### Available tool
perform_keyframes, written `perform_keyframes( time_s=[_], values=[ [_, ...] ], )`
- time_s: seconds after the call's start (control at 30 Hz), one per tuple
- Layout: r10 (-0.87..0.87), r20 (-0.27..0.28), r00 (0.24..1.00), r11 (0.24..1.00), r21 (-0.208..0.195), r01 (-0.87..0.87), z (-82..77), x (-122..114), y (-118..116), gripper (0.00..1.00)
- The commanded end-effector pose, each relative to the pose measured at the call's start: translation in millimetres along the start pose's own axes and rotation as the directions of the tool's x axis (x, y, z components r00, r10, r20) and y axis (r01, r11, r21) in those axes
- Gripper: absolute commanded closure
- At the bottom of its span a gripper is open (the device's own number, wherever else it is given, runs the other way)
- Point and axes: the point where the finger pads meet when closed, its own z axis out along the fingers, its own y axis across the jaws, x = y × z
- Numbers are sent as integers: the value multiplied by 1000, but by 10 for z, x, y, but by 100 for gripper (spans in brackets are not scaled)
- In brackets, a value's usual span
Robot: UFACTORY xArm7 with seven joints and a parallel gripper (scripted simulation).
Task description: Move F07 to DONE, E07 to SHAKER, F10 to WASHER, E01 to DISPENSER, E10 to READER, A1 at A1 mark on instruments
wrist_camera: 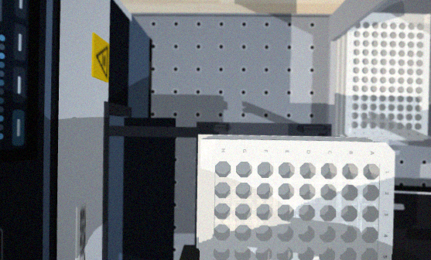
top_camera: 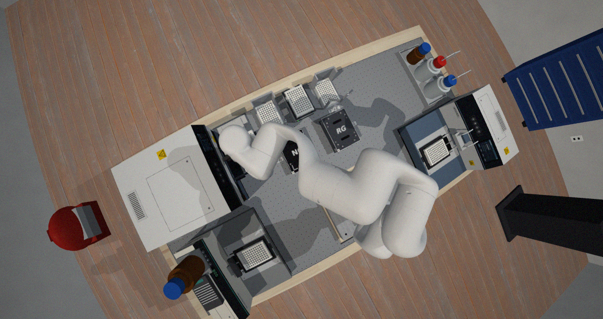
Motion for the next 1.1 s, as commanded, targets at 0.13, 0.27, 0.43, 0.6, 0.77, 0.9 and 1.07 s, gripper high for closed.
perform_keyframes(
  time_s=[0.13, 0.27, 0.43, 0.6, 0.77, 0.9, 1.07],
  values=[
    [2, -6, 1000, 1000, 4, -2, -26, 5, 88, 100],
    [2, -6, 1000, 1000, 4, -2, -25, -9, 221, 100],
    [2, -6, 1000, 1000, 4, -2, -25, -19, 321, 100],
    [2, -6, 1000, 1000, 4, -2, -24, -37, 487, 100],
    [5, -6, 1000, 1000, 4, -5, -24, -54, 653, 100],
    [5, -6, 1000, 1000, 3, -5, -23, -68, 786, 100],
    [5, -6, 1000, 1000, 3, -5, -23, -78, 886, 100]
  ],
)
